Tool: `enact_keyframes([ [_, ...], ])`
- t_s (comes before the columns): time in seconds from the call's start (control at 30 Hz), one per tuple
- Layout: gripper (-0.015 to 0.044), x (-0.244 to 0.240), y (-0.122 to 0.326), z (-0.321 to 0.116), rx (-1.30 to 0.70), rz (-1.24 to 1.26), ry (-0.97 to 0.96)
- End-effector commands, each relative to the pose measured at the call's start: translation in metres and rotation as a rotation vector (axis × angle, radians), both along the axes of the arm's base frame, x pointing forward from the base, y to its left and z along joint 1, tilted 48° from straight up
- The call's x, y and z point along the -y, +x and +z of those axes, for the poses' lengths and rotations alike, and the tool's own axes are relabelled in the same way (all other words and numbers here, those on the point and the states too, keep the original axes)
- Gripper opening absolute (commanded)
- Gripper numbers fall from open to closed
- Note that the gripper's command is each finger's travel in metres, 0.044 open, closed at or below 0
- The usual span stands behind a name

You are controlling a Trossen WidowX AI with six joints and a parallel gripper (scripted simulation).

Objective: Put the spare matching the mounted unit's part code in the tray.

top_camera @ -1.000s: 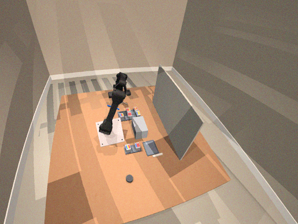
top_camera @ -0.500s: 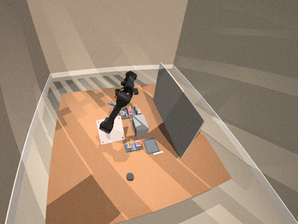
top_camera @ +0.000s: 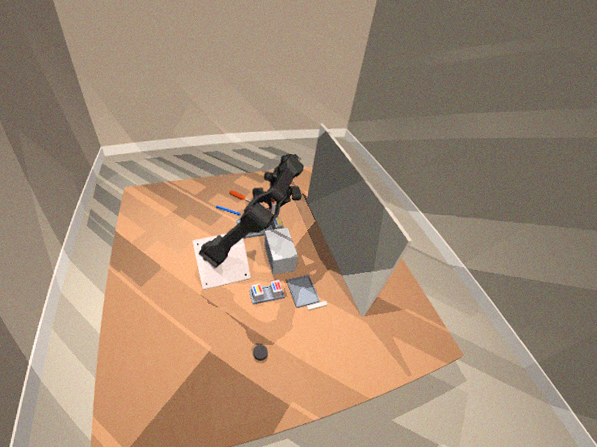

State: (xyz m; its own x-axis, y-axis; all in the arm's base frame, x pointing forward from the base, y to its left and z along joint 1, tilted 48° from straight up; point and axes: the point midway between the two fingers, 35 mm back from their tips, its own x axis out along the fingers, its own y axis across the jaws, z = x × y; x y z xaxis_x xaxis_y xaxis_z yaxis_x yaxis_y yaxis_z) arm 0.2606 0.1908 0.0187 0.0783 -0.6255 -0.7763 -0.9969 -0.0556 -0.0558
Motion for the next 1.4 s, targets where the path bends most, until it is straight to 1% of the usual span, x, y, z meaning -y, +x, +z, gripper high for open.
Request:
enact_keyframes([
  [0.0, 0.0, 0.019, 0.022, 0.029, 0.019, 0.013, 0.008],
  [0.2, 0.0, 0.054, 0.045, 0.064, 0.051, 0.006, 0.002],
  [0.53, 0.0, 0.114, 0.066, 0.121, 0.055, 0.036, -0.046],
  [0.73, 0.0, 0.157, 0.069, 0.159, 0.045, 0.054, -0.093],
  [0.97, 0.0, 0.206, 0.062, 0.202, 0.024, 0.064, -0.158],
  [1.37, 0.0, 0.211, 0.059, 0.207, 0.022, 0.066, -0.164],
])
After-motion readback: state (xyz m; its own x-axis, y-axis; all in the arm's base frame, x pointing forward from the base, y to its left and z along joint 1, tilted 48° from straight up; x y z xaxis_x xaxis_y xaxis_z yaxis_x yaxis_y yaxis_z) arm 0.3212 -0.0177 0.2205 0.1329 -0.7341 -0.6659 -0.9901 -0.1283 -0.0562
